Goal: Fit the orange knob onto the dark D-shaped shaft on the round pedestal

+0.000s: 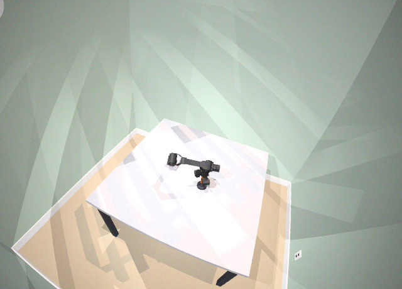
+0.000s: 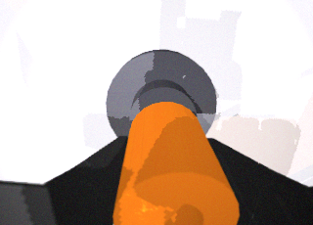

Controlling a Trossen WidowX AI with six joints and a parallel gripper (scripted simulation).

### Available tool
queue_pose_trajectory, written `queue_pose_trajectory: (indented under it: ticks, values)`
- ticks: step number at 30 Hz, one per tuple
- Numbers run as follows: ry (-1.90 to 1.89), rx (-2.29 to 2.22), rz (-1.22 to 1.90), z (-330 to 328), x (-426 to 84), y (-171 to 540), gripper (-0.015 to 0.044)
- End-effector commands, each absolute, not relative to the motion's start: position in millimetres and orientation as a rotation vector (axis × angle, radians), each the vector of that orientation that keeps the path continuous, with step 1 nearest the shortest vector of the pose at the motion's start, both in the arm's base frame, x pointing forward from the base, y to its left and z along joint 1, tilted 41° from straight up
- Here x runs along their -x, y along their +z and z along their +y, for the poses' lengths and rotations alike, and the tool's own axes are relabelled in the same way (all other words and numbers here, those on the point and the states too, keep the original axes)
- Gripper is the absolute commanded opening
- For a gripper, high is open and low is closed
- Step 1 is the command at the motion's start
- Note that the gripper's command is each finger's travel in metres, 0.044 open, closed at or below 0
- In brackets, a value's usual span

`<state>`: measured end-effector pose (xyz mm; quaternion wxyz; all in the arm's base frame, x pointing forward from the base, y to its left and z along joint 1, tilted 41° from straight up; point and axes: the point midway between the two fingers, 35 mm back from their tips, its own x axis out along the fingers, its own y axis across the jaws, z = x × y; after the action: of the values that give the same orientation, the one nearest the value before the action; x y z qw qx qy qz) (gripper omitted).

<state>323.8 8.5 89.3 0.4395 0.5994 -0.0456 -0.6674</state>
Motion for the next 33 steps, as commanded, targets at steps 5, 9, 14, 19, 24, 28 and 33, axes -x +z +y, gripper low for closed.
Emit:
queue_pose_trajectory:
  ticks: [5,9,14,19,24,28,33]
  values:
    - [-1.656,-1.492,-0.109,6.9,-322.1,87.7,0.0000]
    - [-1.656,-1.492,-0.109,7.2,-322.2,88.1,0.0000]
    - [-1.656,-1.492,-0.109,8.2,-322.8,90.1,0.0000]
    - [-1.658,-1.501,-0.120,9.3,-323.7,92.5,0.0000]
    - [-1.664,-1.531,-0.154,10.3,-325.4,92.6,0.0000]
    - [-1.664,-1.531,-0.154,11.0,-325.7,91.6,0.0000]
    - [-1.664,-1.531,-0.154,10.7,-324.7,90.8,0.0000]
